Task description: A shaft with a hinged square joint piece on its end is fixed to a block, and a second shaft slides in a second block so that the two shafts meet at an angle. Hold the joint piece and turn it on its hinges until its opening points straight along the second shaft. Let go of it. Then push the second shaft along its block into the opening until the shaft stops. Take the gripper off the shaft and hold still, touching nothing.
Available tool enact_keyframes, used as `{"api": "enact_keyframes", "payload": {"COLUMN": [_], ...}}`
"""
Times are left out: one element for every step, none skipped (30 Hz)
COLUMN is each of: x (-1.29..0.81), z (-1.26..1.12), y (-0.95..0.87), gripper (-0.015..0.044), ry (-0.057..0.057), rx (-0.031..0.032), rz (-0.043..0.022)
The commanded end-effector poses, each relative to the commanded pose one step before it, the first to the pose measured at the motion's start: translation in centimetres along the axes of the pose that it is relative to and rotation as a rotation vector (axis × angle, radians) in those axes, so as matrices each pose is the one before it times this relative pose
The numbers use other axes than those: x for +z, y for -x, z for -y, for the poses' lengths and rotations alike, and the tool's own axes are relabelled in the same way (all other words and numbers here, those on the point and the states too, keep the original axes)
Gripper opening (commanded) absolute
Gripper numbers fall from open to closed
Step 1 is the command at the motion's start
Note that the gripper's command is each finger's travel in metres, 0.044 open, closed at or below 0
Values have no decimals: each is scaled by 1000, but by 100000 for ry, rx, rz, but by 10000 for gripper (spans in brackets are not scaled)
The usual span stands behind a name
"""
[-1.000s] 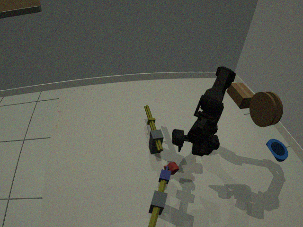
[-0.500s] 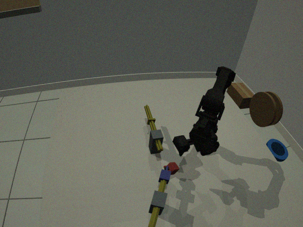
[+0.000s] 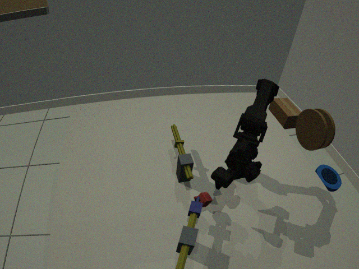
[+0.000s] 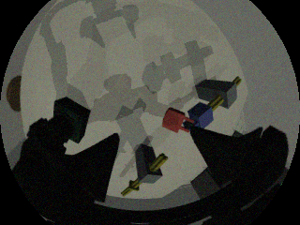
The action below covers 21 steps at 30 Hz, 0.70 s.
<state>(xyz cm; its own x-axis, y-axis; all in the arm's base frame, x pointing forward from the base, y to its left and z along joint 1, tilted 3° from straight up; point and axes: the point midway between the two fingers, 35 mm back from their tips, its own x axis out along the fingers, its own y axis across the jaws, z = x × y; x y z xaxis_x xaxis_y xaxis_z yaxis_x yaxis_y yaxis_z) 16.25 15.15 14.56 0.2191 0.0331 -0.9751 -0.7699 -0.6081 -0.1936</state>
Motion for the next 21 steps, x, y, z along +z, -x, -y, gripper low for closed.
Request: {"api": "enact_keyframes", "payload": {"x": [-72,5,6,6,6,6,7,7,7,8,8,8,8,9,9,9,9,10,10,10,10], "z": [-21,-10,-10,-10,-10,-10,-9,-9,-9,-9,-9,-8,-8,-8,-8,-7,-7,-7,-6,-6,-6], "y": [-72,-18,-18,-18,-18,-18,-18,-18,-18,-18,-18,-18,-18,-18,-18,-18,-18,-18,-18,-18,-18], "gripper": [440,440,440,440,440,440,440,440,440,440,440,440,440,440,440,440,440,440,440,440,440], "ry": [10510,3067,3067,3066,3066,3066,3065,3065,3065,3064,3064,3064,3063,3063,3063,3062,3062,3062,3061,3061,3061], "rx": [-971,-209,-205,-202,-199,-195,-191,-187,-183,-178,-174,-169,-165,-160,-155,-150,-144,-139,-133,-128,-122], "rz": [-939,-106,-112,-118,-124,-130,-135,-141,-146,-151,-156,-161,-166,-171,-175,-180,-184,-188,-192,-196,-200]}}
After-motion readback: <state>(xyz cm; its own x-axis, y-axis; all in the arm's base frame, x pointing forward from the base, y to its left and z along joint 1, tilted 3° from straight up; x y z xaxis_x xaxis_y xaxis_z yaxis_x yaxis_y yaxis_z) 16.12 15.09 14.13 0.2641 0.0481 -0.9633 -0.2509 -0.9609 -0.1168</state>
